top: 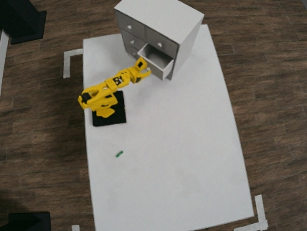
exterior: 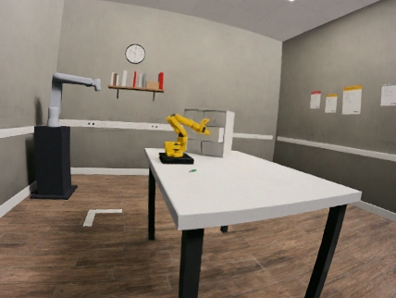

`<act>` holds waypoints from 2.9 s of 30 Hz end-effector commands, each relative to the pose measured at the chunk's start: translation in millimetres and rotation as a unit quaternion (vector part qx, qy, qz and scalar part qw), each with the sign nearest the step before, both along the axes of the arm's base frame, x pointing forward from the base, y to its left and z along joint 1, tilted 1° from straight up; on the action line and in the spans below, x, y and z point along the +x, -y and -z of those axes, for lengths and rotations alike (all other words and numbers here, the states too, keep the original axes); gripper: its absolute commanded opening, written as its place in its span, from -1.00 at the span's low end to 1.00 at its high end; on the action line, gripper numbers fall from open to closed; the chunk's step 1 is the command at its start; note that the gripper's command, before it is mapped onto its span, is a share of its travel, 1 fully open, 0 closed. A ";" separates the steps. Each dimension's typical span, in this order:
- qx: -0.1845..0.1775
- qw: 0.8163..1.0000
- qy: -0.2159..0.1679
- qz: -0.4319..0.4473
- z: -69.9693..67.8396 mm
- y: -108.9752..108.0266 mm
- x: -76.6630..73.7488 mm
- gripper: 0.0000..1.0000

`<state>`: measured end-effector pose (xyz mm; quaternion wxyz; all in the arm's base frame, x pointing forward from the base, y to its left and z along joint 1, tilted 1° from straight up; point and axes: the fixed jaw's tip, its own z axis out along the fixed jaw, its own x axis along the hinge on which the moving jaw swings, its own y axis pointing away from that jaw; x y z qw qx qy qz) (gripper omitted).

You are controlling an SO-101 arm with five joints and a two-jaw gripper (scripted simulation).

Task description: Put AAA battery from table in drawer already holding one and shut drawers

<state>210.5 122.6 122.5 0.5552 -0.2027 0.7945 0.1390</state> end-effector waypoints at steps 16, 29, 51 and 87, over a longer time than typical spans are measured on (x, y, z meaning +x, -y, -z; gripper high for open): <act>0.004 1.000 0.001 -0.015 -1.7 -7.1 -3.0 -1.00; 0.003 1.000 0.002 -0.011 -1.7 -6.9 1.1 -1.00; 0.000 1.000 0.004 -0.004 -0.9 -12.8 20.0 -1.00; 0.000 1.000 0.004 -0.021 -0.7 -34.7 39.8 -1.00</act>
